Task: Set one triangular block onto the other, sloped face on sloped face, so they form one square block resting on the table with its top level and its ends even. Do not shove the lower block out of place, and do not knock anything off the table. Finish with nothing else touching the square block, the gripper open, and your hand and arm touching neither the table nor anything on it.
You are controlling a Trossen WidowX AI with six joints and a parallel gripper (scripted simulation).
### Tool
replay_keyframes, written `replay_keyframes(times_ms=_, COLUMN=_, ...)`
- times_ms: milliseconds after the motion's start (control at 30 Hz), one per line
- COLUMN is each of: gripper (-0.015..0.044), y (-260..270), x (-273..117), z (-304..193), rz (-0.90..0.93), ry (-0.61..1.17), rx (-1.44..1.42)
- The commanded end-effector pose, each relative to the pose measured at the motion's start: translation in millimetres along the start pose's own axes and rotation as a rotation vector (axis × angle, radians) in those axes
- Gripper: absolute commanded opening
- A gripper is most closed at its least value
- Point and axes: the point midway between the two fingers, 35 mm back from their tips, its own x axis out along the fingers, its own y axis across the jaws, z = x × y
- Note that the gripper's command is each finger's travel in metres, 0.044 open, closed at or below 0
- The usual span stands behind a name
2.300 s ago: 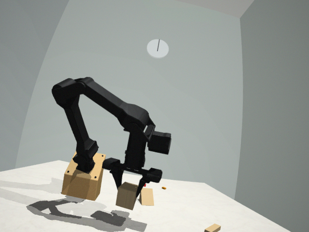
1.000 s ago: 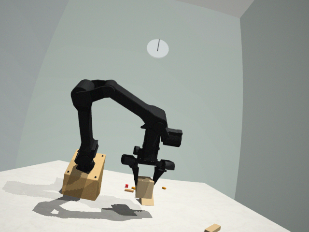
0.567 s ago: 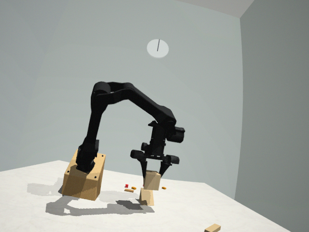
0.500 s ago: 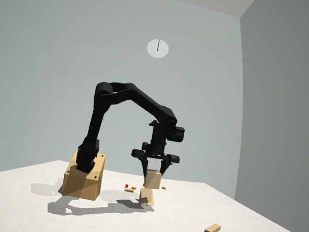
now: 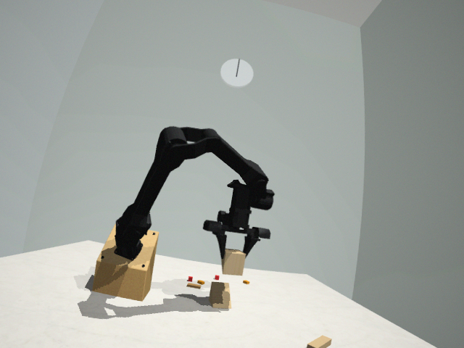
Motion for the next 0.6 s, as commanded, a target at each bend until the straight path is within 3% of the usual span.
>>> replay_keyframes(times_ms=0, gripper=0.0000, y=-1.7, x=13.5, z=8.1, rz=0.000, ry=0.001, rx=-0.001)
replay_keyframes(times_ms=400, gripper=0.0000, y=-1.2, x=64.7, z=32.1, rz=0.000, ry=0.002, rx=-0.001)
replay_keyframes(times_ms=567, gripper=0.0000, y=-3.9, x=67.4, z=30.0, rz=-0.001, ry=0.003, rx=-0.001)
